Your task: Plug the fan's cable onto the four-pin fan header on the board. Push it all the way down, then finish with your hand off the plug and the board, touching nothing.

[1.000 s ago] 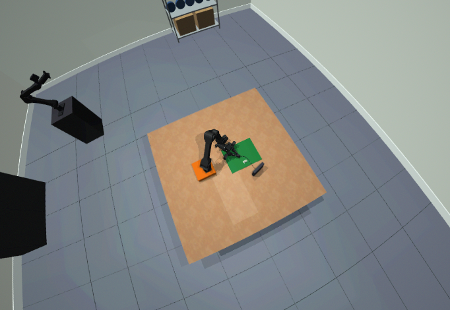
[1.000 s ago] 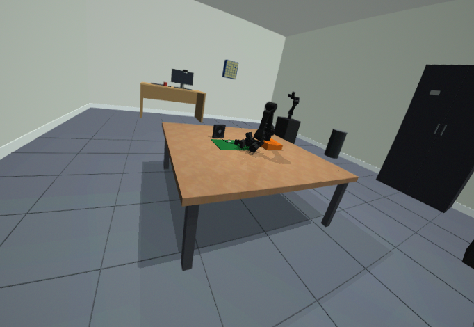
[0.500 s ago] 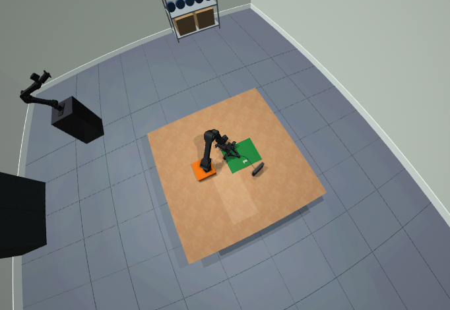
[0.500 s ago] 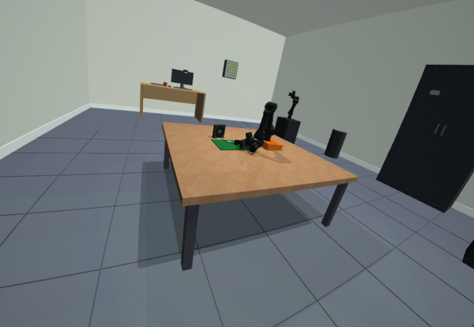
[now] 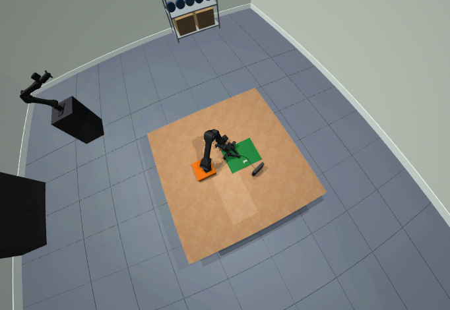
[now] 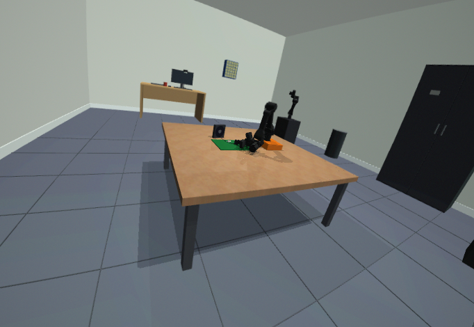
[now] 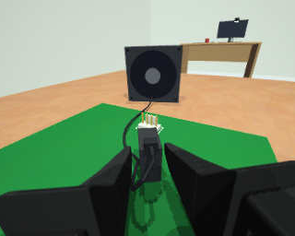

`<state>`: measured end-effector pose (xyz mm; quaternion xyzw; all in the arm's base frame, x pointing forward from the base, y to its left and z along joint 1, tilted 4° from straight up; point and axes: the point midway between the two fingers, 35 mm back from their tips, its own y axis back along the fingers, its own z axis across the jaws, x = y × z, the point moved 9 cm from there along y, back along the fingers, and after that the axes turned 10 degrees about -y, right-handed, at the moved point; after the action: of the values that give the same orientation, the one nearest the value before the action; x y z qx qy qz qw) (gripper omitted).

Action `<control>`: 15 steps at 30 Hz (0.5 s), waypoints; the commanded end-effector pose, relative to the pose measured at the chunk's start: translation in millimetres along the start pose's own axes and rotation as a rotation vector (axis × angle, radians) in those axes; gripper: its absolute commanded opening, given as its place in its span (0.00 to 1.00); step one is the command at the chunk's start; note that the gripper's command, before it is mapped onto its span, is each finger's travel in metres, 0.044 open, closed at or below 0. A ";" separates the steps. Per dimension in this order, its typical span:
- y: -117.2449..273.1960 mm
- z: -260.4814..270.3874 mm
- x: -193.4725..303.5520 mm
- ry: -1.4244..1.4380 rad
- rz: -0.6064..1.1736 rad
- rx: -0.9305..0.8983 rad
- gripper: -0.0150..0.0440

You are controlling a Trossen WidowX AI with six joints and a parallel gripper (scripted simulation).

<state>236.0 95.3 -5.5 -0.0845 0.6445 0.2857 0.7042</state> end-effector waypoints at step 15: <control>22.6 3.5 -3.8 0.003 0.032 -0.009 0.49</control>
<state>228.1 108.3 1.2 -0.0834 0.6493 0.2946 0.6961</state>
